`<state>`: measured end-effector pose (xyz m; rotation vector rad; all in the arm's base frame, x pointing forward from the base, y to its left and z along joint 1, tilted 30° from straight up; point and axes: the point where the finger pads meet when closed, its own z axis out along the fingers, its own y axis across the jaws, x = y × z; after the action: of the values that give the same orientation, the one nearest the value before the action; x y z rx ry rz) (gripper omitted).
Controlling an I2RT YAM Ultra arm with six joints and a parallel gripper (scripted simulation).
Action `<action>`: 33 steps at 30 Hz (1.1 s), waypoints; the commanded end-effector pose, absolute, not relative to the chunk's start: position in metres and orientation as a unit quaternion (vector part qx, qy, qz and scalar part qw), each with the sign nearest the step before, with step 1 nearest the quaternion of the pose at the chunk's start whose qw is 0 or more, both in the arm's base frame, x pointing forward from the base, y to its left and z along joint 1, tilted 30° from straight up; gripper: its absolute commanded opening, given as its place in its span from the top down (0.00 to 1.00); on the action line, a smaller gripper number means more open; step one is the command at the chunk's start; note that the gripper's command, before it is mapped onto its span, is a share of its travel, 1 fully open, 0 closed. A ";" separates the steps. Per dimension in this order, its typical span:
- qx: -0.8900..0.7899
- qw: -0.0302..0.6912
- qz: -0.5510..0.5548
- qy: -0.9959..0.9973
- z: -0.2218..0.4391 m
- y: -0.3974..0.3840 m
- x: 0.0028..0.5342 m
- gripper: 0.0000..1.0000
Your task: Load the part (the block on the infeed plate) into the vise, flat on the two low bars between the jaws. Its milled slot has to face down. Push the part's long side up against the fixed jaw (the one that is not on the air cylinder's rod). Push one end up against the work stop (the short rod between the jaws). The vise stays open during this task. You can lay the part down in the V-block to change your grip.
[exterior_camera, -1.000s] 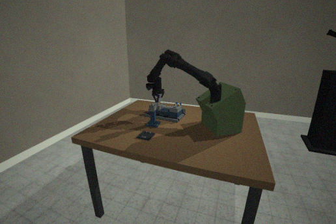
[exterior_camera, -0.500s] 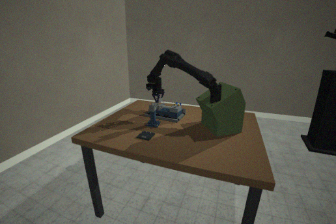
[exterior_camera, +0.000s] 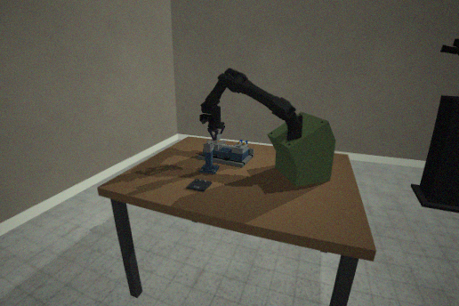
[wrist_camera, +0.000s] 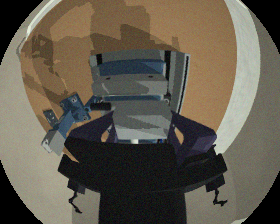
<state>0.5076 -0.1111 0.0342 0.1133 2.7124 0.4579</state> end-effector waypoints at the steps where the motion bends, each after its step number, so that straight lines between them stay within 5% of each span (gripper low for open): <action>1: 0.044 0.225 0.150 0.962 0.054 -0.126 0.519 1.00; 33: 0.044 0.228 0.149 0.961 0.054 -0.126 0.519 1.00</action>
<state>0.5098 -0.1120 0.0313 0.1115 2.7075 0.4546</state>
